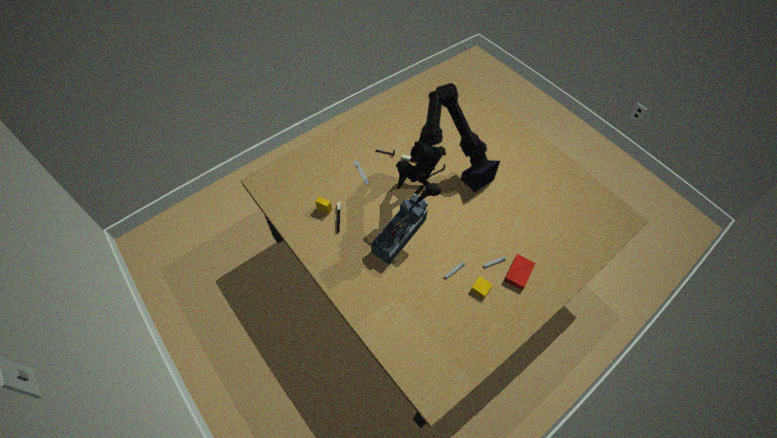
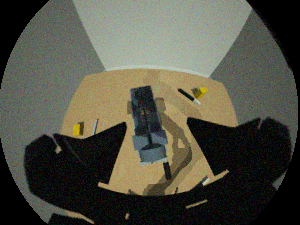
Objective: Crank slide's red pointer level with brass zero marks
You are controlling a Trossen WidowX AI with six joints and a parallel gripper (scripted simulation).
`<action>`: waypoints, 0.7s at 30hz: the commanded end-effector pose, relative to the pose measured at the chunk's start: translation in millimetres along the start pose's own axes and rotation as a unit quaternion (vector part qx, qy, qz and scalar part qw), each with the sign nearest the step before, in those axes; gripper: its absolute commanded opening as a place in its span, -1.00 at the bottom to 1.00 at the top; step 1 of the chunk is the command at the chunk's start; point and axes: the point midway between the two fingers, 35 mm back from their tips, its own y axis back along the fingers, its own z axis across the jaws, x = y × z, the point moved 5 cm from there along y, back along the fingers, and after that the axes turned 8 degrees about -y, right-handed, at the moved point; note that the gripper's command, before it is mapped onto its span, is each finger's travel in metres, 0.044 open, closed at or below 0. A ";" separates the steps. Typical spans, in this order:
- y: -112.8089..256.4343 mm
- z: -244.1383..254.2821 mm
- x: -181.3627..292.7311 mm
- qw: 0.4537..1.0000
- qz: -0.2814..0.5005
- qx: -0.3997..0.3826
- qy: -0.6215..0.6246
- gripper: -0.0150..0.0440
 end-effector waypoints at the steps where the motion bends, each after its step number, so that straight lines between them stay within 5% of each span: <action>1: 15.5 -15.2 11.9 1.000 -0.005 -0.015 0.006 1.00; 21: 59.3 -52.3 78.9 0.996 -0.028 -0.076 0.036 1.00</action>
